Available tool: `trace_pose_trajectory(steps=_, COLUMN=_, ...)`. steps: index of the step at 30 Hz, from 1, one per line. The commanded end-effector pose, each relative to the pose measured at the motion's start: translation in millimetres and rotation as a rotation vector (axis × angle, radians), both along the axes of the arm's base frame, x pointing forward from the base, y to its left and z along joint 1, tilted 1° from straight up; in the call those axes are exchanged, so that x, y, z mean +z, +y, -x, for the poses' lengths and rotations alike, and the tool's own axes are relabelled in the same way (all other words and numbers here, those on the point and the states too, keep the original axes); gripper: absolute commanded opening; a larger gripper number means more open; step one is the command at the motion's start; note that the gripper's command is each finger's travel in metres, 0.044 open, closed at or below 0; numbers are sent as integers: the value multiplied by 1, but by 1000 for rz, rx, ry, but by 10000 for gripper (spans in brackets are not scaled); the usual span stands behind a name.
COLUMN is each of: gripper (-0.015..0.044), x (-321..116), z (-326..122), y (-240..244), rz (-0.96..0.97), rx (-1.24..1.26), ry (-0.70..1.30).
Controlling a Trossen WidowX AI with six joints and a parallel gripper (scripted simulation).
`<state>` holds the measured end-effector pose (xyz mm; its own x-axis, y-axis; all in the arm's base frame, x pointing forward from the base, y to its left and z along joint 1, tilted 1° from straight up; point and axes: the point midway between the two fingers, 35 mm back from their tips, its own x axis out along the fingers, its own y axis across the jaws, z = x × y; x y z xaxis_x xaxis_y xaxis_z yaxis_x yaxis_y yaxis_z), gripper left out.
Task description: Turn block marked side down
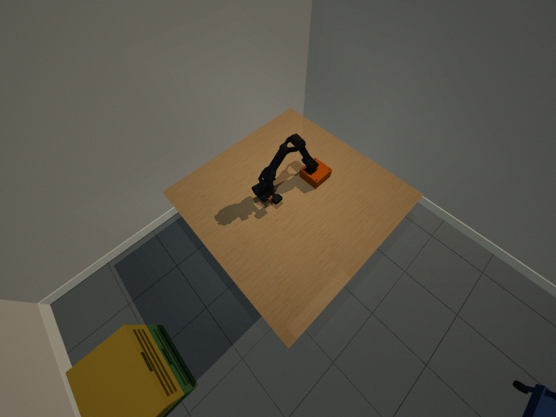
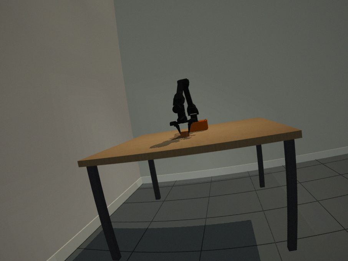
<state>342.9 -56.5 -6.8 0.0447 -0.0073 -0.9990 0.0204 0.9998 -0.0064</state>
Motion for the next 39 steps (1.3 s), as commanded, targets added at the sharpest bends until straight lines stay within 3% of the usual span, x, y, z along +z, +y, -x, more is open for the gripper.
trace_pose_trajectory(steps=1, gripper=163, x=-1, z=1, y=0, rz=1, rx=-5, ry=3)
trace_pose_trajectory(steps=4, gripper=142, x=-1, z=1, y=0, rz=1, rx=-5, ry=3)
trace_pose_trajectory(steps=10, gripper=0, x=28, z=2, y=0, rz=1, rx=-5, ry=3)
trace_pose_trajectory(steps=16, gripper=0, x=28, z=2, y=0, rz=1, rx=-5, ry=-8)
trace_pose_trajectory(steps=39, gripper=0, x=15, z=1, y=-1, rz=5, rx=-8, ry=-380)
